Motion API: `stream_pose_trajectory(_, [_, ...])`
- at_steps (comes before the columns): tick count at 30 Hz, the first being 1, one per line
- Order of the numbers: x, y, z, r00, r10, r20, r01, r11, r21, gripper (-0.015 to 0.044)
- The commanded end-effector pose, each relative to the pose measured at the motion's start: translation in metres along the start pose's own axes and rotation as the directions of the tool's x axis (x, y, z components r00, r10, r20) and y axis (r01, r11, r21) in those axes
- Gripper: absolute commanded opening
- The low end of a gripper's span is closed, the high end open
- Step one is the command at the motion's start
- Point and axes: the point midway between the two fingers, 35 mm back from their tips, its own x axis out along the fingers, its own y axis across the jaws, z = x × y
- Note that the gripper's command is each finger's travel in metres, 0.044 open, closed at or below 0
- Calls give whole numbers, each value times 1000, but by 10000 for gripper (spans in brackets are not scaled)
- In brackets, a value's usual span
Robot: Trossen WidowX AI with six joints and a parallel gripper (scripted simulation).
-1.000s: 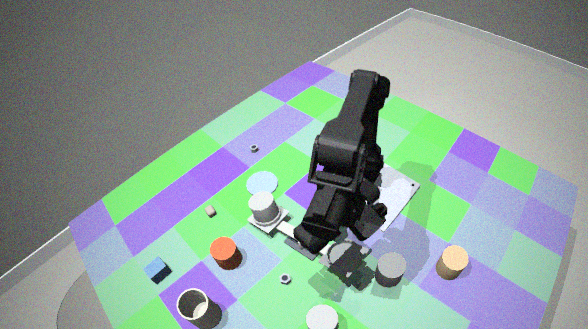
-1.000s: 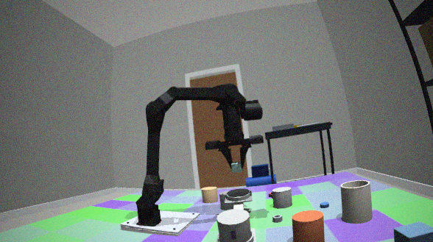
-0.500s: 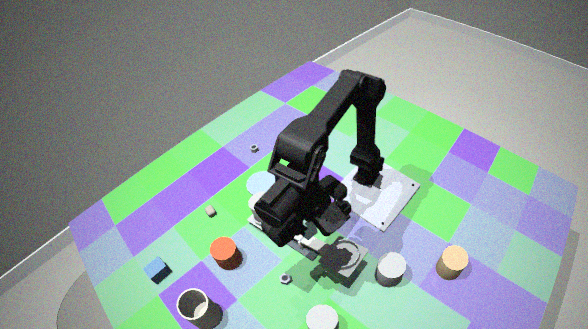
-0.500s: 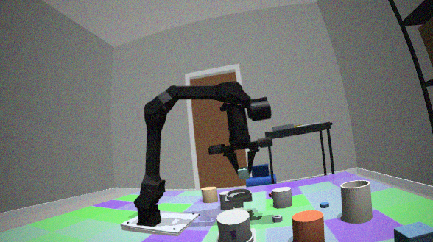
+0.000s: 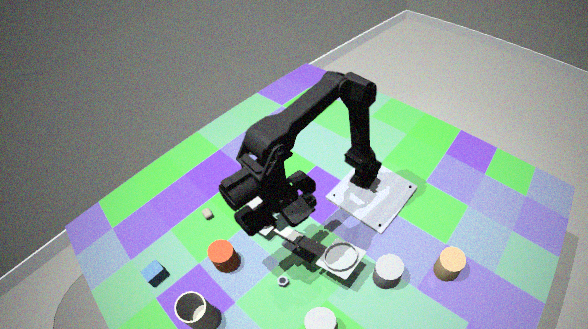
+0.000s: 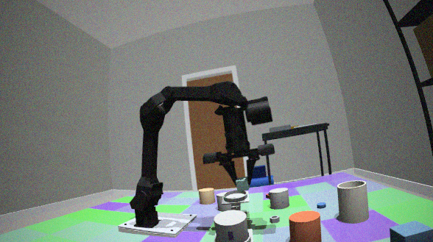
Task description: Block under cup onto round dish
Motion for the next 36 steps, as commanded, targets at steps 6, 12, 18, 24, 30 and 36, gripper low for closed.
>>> stream_pose_trajectory(6, [12, -2, -41, 1000, 2, -6, -2, 1000, -3, 0])
stream_pose_trajectory(12, [19, 1, -71, 1000, 0, -17, 0, 1000, -8, 0])
stream_pose_trajectory(18, [26, 5, -101, 1000, -2, -28, 1, 1000, -14, 0])
stream_pose_trajectory(24, [31, 10, -127, 999, -9, -39, 7, 999, -35, 0])
stream_pose_trajectory(30, [35, 11, -144, 998, -28, -54, 24, 996, -84, 0])
stream_pose_trajectory(36, [41, 23, -168, 998, -19, -58, 14, 997, -82, 0])
